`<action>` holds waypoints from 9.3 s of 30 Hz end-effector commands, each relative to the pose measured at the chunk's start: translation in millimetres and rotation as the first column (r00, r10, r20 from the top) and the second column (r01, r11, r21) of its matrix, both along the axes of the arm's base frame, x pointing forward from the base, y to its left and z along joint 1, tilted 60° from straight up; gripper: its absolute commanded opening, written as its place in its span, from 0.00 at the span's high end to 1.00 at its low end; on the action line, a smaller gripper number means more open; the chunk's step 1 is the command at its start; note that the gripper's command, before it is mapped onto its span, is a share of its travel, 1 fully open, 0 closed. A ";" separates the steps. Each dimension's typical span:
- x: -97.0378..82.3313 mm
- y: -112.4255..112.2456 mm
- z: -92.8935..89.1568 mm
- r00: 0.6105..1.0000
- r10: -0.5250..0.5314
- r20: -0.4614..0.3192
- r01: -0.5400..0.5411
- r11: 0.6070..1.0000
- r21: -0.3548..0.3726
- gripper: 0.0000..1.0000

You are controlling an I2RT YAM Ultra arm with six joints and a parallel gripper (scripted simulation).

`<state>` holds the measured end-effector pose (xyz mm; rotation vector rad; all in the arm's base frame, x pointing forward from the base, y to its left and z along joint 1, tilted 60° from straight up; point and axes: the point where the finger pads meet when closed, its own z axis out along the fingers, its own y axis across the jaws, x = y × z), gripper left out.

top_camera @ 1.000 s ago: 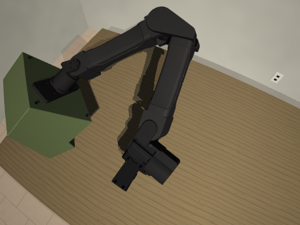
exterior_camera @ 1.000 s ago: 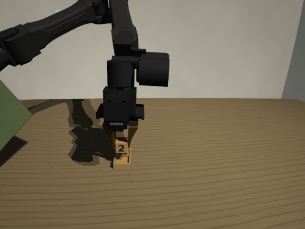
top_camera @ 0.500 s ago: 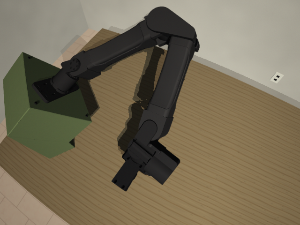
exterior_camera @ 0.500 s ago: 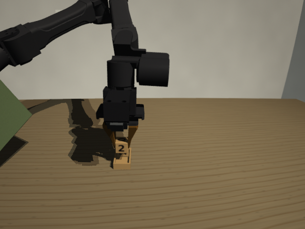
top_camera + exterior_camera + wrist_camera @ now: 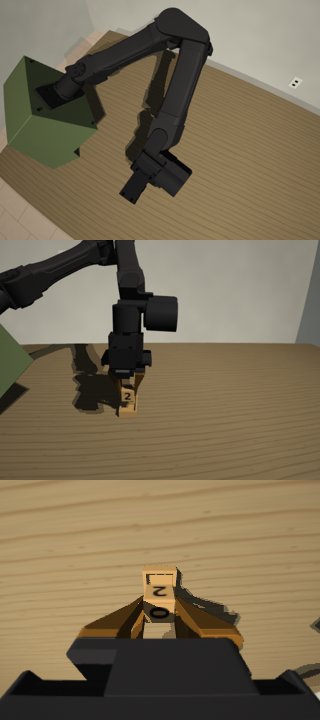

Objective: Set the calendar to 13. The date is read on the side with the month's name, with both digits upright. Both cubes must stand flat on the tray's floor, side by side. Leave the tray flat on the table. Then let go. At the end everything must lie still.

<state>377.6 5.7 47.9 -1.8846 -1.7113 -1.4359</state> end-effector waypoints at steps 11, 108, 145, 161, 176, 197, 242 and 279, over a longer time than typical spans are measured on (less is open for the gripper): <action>6.1 2.8 -4.8 1.000 -0.012 0.003 0.012 1.000 -0.009 0.74; 10.1 10.4 -8.4 1.000 -0.010 0.005 0.010 1.000 -0.010 0.74; 11.9 12.9 -10.2 1.000 -0.010 0.005 0.010 1.000 -0.010 0.74; 15.1 17.2 -13.4 1.000 -0.010 0.005 0.010 1.000 -0.010 0.74; 15.8 18.1 -14.0 1.000 -0.010 0.005 0.010 1.000 -0.010 0.74; 15.8 18.2 -14.1 1.000 -0.010 0.005 0.010 1.000 -0.010 0.74; 16.0 18.5 -14.3 1.000 -0.010 0.005 0.010 1.000 -0.010 0.74; 15.6 17.8 -13.8 1.000 -0.010 0.005 0.010 1.000 -0.010 0.55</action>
